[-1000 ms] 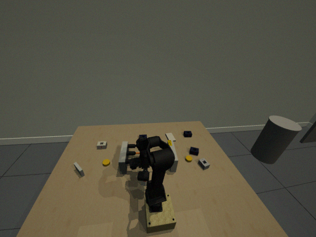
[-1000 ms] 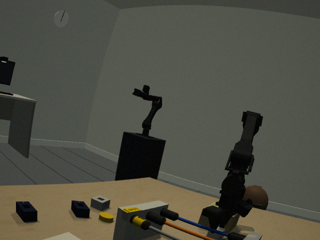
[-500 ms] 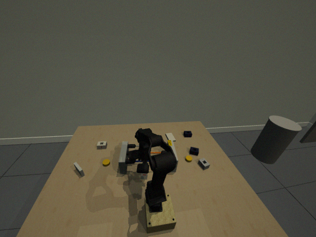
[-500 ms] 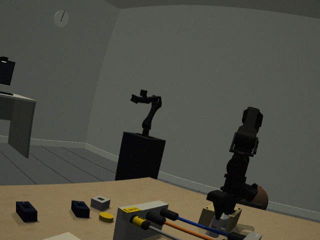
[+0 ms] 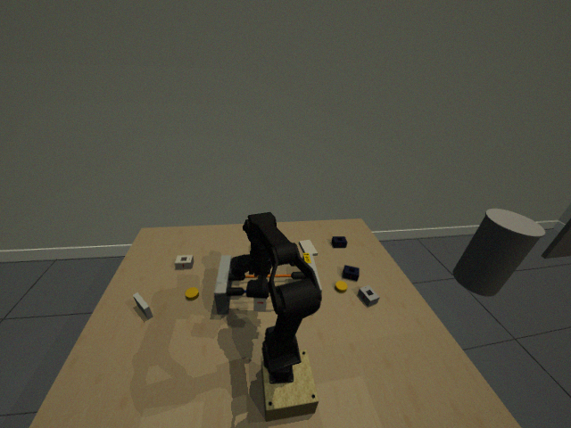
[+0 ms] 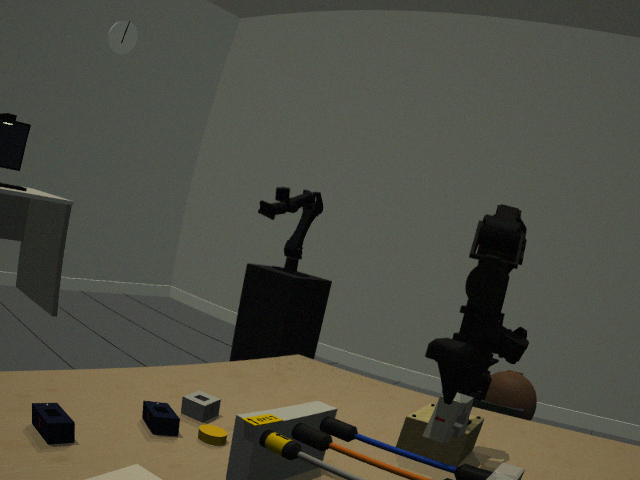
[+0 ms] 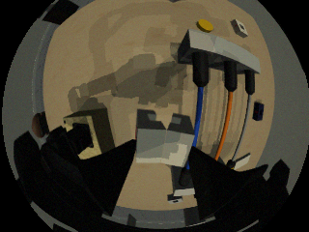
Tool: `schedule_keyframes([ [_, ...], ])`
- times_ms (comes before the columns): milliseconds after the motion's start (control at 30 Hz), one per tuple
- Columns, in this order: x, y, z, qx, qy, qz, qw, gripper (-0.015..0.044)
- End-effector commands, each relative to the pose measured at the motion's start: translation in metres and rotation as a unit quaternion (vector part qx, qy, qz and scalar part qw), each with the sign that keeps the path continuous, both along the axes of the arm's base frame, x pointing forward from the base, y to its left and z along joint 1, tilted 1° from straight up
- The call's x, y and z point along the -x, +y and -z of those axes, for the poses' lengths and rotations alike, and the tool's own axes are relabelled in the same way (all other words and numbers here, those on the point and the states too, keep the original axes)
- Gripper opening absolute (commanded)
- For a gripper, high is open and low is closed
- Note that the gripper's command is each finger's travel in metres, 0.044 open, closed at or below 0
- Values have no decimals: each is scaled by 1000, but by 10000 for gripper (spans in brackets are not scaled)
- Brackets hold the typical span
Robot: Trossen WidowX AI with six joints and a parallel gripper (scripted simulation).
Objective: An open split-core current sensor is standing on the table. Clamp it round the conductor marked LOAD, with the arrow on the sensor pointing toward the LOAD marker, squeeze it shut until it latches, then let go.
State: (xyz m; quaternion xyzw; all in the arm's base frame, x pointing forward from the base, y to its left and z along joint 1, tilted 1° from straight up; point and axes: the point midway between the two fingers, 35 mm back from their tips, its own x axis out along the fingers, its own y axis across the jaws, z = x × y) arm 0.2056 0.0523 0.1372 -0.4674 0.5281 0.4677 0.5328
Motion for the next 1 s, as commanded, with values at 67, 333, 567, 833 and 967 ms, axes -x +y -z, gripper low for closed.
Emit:
schedule_keyframes([
  [67,-6,1,-8,-3,-3,-3,1000,0],
  [333,-37,4,-17,-3,-4,-12,1000,0],
  [567,-65,6,-23,-3,-6,-20,1000,0],
  [833,-98,6,-25,-2,-7,-29,1000,0],
  [967,-114,6,-25,-2,-8,-33,999,0],
])
